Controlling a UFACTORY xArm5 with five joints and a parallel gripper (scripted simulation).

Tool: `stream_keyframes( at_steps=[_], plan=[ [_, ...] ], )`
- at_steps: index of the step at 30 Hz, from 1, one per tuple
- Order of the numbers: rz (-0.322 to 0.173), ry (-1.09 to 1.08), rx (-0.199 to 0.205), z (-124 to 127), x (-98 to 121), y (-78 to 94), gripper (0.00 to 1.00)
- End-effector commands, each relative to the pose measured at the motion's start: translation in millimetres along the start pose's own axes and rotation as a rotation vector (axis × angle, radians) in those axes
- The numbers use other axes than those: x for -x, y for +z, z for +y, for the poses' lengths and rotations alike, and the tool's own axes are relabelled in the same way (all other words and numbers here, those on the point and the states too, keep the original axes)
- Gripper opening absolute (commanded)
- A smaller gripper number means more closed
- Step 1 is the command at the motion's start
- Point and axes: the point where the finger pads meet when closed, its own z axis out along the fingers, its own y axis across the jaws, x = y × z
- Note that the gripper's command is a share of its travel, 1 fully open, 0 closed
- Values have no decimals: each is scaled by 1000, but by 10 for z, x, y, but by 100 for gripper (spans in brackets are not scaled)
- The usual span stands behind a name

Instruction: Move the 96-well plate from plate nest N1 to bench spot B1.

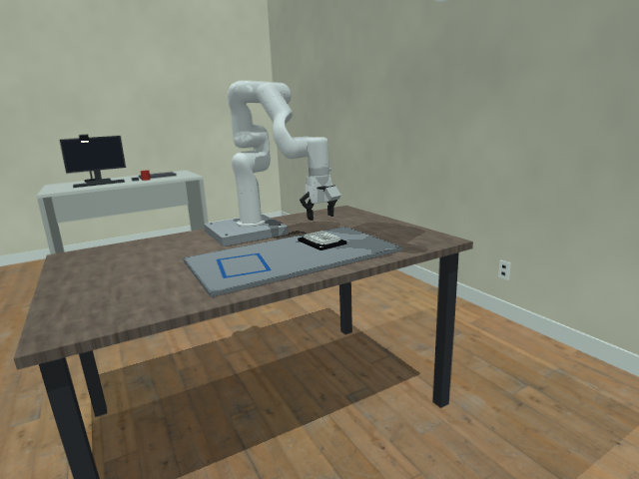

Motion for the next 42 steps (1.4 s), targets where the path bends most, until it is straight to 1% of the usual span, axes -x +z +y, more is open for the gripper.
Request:
stream_keyframes(
  at_steps=[1, 13, 15, 30, 32, 36, 42],
  plan=[
    [4, 0, -1, -4, -13, 48, 100],
    [4, 0, -1, -5, -13, 248, 100],
    [4, 0, -1, -5, -13, 248, 100],
    [4, 0, -1, -5, -13, 499, 100],
    [4, 0, -1, -5, -13, 499, 100],
    [4, 0, -1, -5, -13, 561, 100],
    [4, 0, -1, -5, -13, 560, 100]
  ],
)
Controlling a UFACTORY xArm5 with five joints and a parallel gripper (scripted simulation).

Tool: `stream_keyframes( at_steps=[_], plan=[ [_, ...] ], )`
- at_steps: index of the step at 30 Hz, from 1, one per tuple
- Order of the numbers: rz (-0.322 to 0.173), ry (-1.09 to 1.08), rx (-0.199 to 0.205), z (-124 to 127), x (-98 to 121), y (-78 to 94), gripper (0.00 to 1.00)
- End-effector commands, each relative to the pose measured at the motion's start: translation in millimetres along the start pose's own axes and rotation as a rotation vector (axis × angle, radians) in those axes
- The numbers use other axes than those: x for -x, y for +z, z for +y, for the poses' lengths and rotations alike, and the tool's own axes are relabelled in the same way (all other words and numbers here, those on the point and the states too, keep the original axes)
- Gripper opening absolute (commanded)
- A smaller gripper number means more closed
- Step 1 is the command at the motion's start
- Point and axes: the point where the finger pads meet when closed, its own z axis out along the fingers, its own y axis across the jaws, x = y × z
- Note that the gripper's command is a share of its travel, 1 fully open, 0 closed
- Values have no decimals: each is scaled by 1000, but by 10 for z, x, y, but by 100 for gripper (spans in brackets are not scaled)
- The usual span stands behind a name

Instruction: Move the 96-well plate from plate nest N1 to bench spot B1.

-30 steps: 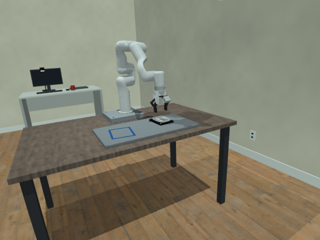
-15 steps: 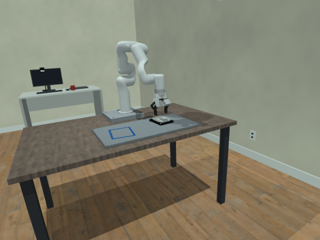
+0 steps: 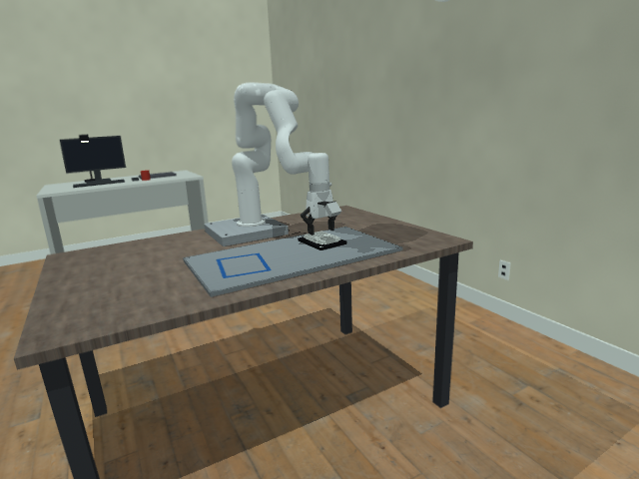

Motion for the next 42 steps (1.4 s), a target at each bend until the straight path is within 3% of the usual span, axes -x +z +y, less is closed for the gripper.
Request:
stream_keyframes(
  at_steps=[1, 42],
  plan=[
    [4, 0, -1, -5, -14, -3, 100],
    [4, 0, -1, -5, -15, 191, 100]
  ],
)
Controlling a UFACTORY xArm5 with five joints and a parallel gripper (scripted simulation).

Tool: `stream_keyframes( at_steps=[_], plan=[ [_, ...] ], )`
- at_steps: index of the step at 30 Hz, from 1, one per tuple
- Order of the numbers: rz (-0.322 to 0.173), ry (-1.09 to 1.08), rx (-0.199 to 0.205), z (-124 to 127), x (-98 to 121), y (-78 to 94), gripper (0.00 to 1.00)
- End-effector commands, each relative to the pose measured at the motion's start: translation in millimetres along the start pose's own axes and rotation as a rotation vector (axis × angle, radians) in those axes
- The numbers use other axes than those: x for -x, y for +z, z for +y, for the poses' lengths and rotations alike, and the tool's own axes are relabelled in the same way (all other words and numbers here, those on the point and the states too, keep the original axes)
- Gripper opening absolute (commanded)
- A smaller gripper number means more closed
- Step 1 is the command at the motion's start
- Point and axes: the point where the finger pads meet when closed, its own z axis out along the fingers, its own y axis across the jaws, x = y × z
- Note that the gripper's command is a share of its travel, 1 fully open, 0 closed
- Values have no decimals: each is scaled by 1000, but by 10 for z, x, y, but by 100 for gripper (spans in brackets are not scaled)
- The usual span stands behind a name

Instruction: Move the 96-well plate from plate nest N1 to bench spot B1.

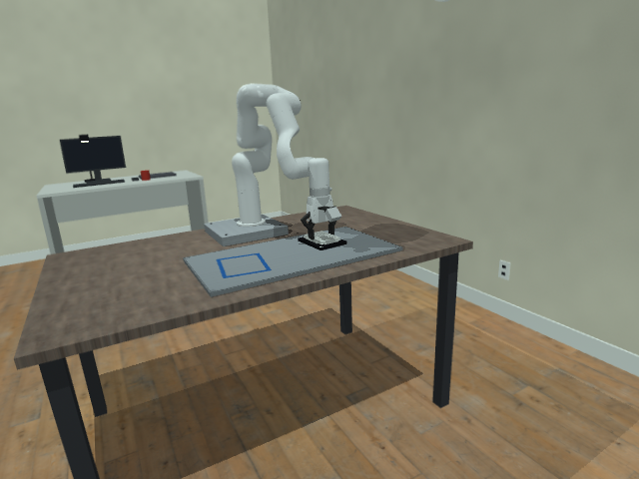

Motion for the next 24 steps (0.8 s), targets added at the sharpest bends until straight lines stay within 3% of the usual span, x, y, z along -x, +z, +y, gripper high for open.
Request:
stream_keyframes(
  at_steps=[1, 19, 20, 24],
  plan=[
    [4, 0, -1, -4, -14, 14, 100],
    [4, 0, -1, -5, -14, 13, 100],
    [4, 0, -1, -4, -14, 8, 0],
    [4, 0, -1, -4, -14, 8, 0]
  ],
)
